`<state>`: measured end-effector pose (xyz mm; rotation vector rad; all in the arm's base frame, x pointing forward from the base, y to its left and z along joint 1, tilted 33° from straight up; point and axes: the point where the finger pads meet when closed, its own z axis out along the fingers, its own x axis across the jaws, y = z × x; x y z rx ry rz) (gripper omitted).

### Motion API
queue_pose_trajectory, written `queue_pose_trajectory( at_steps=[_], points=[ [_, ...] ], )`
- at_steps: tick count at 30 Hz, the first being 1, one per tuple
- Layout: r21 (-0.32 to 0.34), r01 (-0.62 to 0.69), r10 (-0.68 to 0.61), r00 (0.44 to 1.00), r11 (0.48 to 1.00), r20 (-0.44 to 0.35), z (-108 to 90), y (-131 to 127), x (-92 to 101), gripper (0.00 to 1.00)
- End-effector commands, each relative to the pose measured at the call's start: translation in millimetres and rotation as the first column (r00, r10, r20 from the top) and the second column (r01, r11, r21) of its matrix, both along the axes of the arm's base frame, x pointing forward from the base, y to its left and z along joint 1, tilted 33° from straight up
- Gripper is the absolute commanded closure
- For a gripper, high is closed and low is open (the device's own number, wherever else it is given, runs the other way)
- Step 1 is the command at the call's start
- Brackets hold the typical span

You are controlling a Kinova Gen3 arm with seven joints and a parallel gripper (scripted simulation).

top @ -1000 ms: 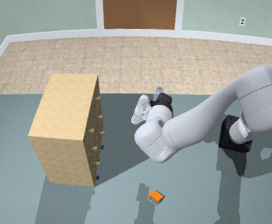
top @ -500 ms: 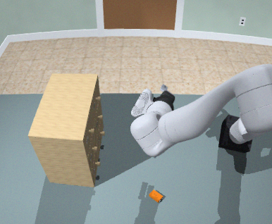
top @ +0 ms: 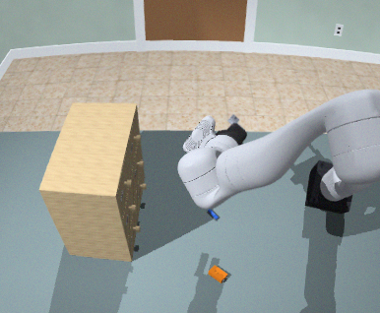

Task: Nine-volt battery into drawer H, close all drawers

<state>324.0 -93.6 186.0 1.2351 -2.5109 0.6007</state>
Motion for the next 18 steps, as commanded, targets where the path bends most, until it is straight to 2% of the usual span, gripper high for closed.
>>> queue_pose_trajectory(
  at_steps=[1, 7, 8, 17, 18],
  points=[
    [0.018, 0.094, -0.094, 0.996, 0.995, 0.006, -0.9, -6, -6.8, 0.00],
    [0.018, 0.094, -0.094, 0.996, 0.995, 0.006, -0.9, -6, -6.8, 0.00],
    [0.036, 0.186, -0.186, 0.982, 0.982, 0.010, -1.9, -10, -13.6, 0.00],
    [0.036, 0.186, -0.186, 0.982, 0.982, 0.010, -1.9, -10, -13.6, 0.00],
    [0.055, 0.276, -0.277, 0.961, 0.960, 0.012, -2.8, -14, -20.1, 0.00]
  ],
)
